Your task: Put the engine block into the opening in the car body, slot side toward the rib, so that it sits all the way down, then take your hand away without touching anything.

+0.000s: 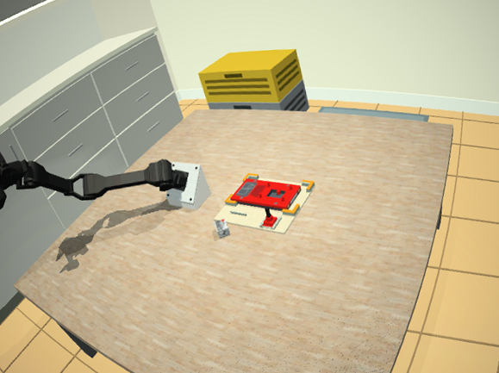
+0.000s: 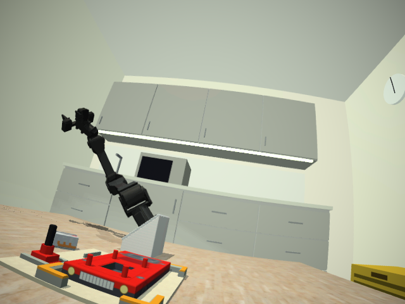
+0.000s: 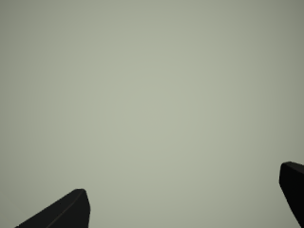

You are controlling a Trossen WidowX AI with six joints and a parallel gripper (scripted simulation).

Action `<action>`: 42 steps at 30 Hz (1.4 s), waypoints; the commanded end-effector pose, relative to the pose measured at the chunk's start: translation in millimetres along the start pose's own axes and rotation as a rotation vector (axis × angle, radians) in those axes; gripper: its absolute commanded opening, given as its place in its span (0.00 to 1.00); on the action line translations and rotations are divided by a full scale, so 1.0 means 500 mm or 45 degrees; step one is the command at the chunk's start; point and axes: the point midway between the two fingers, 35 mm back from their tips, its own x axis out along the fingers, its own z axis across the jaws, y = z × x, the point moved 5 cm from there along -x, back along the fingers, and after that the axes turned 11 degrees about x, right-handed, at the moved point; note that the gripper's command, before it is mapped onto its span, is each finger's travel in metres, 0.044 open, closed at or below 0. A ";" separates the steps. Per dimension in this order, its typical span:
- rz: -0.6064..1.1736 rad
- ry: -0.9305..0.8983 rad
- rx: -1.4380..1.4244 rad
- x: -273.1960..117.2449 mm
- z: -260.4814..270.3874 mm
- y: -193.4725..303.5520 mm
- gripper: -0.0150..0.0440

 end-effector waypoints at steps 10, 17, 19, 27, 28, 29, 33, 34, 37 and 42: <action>-0.129 -0.116 0.064 0.004 0.047 -0.074 1.00; -0.251 -0.244 0.022 0.002 0.114 -0.162 1.00; -0.282 -0.277 0.010 0.000 0.131 -0.183 1.00; -0.427 -0.435 -0.051 -0.020 0.210 -0.281 1.00; -0.440 -0.450 -0.057 -0.022 0.217 -0.289 1.00; -0.450 -0.461 -0.062 -0.024 0.223 -0.295 1.00; -0.520 -0.545 -0.098 -0.039 0.262 -0.339 1.00; -0.545 -0.577 -0.112 -0.045 0.277 -0.355 1.00; -0.620 -0.674 -0.155 -0.067 0.321 -0.399 1.00; -0.737 -0.837 -0.233 -0.112 0.395 -0.465 1.00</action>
